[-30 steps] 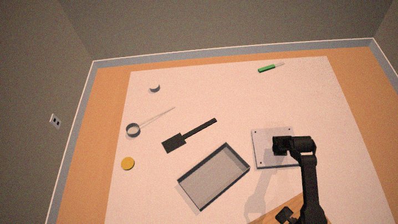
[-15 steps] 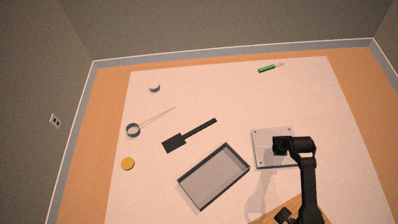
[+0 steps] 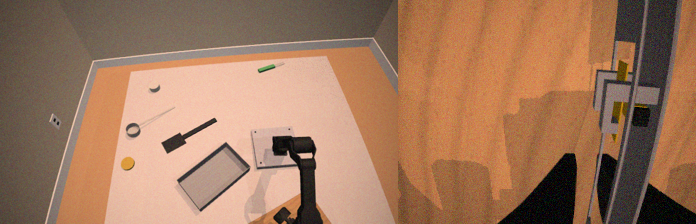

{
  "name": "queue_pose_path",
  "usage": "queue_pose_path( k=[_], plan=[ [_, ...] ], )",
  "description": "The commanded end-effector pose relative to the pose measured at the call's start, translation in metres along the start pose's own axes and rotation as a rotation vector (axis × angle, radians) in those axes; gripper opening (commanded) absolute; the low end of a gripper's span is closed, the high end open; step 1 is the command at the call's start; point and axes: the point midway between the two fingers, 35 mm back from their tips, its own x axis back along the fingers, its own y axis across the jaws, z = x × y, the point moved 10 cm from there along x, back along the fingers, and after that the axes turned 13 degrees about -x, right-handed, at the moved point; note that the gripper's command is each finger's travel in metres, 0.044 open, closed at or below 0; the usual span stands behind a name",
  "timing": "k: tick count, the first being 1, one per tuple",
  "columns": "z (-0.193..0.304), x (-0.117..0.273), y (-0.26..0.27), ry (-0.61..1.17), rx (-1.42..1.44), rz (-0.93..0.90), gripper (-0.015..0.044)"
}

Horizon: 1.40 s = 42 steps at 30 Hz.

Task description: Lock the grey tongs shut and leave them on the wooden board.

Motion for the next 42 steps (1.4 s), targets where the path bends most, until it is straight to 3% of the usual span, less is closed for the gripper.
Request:
queue_pose_path(
  k=[1,20,26,35,42],
  plan=[
    [0.0,0.0,0.0,0.0,0.0,0.0,-0.0045],
    [0.0,0.0,0.0,0.0,0.0,0.0,0.044],
    [-0.022,0.018,-0.006,-0.002,0.001,0.002,0.044],
    [-0.14,0.106,-0.004,-0.015,0.005,0.002,0.044],
    [-0.149,0.115,-0.002,-0.016,0.005,0.002,0.044]
  ],
)
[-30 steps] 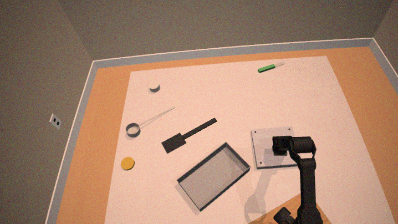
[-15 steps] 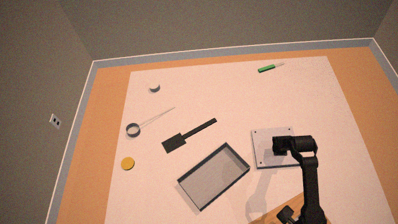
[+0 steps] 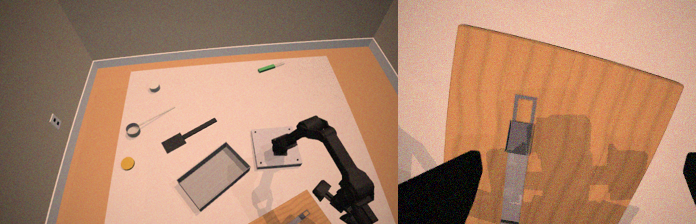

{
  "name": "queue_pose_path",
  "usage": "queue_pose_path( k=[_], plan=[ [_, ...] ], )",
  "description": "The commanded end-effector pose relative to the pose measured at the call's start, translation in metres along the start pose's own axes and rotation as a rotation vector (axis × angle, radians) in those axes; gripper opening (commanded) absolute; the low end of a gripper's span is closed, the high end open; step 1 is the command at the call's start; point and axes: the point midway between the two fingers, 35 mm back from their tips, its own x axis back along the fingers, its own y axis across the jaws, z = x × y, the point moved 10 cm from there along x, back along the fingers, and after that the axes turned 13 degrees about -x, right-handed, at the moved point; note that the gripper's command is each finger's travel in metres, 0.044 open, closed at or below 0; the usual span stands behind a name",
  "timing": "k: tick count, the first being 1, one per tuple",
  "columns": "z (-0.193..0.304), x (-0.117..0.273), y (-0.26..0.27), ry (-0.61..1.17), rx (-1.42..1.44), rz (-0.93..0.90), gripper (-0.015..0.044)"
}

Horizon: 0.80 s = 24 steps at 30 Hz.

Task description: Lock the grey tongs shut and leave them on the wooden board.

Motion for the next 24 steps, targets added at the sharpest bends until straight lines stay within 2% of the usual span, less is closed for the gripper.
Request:
queue_pose_path(
  k=[1,7,24],
  plan=[
    [0.0,0.005,0.001,-0.003,-0.015,-0.008,0.044],
    [0.0,0.039,0.003,-0.001,-0.016,0.009,0.044],
    [0.0,0.04,0.003,0.0,-0.016,0.009,0.044]
  ],
)
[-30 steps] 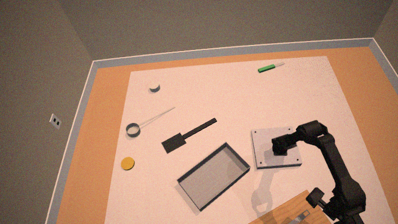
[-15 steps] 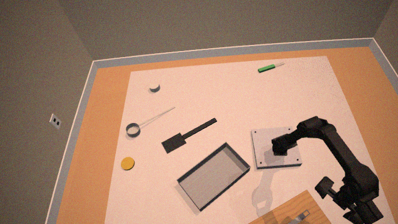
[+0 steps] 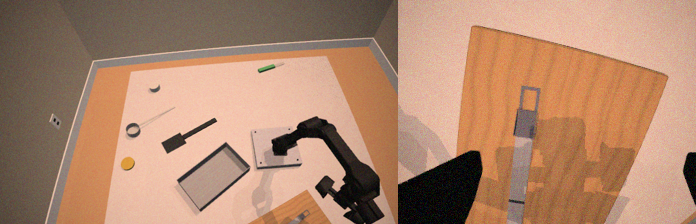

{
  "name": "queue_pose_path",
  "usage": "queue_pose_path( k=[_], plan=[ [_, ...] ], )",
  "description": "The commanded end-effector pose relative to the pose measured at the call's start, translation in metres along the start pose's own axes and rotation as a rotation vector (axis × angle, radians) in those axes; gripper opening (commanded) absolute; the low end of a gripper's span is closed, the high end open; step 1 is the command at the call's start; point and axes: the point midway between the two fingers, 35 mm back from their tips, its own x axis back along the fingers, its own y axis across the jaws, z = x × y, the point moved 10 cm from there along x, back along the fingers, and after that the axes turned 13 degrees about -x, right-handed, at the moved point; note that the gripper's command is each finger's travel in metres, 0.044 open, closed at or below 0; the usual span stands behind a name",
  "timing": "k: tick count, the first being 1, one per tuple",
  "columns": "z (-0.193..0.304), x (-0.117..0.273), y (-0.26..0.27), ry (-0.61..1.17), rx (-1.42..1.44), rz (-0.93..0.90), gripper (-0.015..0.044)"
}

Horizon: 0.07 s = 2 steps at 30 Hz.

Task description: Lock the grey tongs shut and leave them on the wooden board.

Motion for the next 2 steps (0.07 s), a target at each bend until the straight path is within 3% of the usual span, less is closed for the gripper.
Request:
queue_pose_path(
  k=[1,2],
  plan=[
    [-0.0002,0.0,0.0,-0.002,-0.004,-0.003,0.044],
    [-0.0002,0.0,0.0,-0.002,-0.004,-0.003,0.044]
  ],
)
